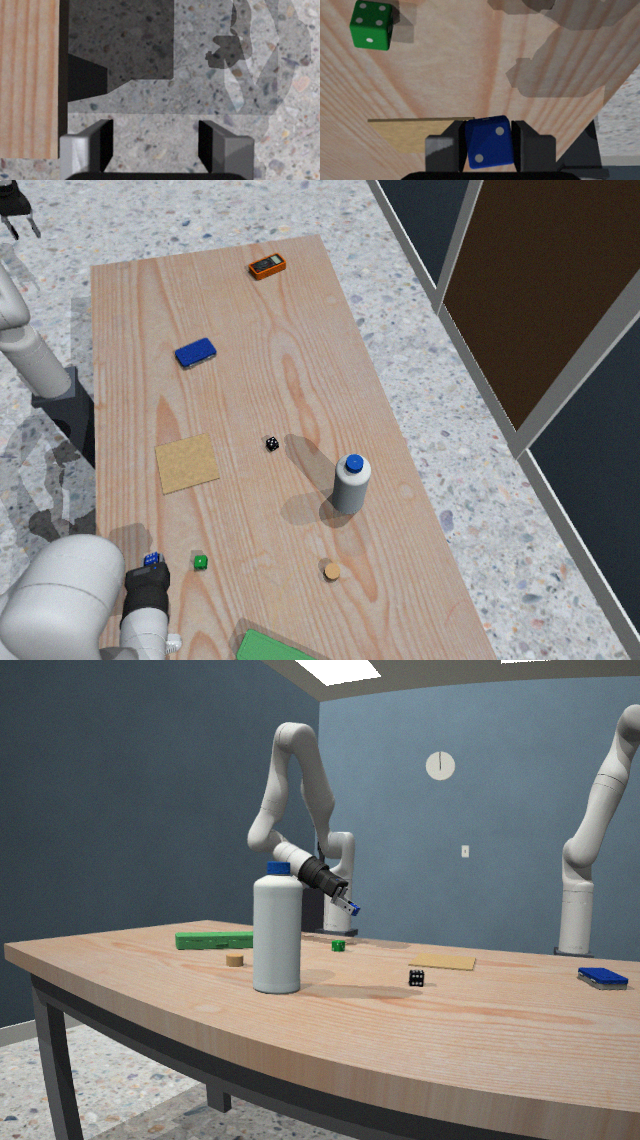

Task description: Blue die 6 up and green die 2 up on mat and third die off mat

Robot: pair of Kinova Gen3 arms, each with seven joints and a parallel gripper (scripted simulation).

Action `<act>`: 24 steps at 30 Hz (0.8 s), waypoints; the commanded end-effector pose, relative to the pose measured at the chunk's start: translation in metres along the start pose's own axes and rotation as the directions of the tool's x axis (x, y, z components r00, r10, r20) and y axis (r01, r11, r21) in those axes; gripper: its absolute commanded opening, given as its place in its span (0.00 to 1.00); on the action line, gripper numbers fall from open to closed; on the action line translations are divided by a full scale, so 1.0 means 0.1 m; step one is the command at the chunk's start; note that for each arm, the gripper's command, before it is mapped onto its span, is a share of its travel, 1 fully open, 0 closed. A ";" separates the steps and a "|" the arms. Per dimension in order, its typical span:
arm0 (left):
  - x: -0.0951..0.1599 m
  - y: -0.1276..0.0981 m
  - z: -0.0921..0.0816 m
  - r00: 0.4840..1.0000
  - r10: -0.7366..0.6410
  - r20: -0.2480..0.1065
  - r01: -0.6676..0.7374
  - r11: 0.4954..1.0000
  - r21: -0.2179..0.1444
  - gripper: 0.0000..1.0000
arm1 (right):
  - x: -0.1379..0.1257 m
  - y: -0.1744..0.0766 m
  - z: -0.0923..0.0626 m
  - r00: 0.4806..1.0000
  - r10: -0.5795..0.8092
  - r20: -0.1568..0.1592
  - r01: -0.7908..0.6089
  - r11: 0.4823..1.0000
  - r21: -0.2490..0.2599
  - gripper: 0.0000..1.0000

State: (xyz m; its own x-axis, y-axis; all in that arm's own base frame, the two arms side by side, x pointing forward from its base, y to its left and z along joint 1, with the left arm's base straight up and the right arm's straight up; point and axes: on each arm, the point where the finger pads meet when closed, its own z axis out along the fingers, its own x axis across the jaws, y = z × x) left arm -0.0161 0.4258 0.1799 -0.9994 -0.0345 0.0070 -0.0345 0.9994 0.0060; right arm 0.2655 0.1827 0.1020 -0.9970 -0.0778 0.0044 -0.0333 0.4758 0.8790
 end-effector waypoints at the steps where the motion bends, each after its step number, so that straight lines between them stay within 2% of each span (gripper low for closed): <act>1: -0.02 -0.01 0.00 1.000 0.002 0.007 -0.002 1.000 0.006 1.00 | 0.00 0.01 0.00 1.000 -0.006 -0.002 0.006 1.000 -0.008 0.49; 11: -0.02 -0.01 0.00 1.000 0.002 0.007 -0.002 1.000 0.006 1.00 | 0.00 -0.07 0.04 1.000 -0.006 -0.002 0.006 1.000 -0.008 0.49; 24: -0.02 -0.01 0.00 1.000 0.002 0.007 -0.002 1.000 0.006 1.00 | -0.01 -0.46 0.25 1.000 -0.006 -0.002 0.006 1.000 -0.008 0.49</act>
State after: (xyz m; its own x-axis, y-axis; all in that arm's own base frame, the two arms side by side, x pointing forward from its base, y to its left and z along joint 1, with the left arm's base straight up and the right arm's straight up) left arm -0.0161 0.4258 0.1799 -0.9994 -0.0345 0.0070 -0.0345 0.9994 0.0060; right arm 0.2664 0.1850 0.0654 -0.9964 -0.0842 -0.0085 -0.0466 0.4630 0.8851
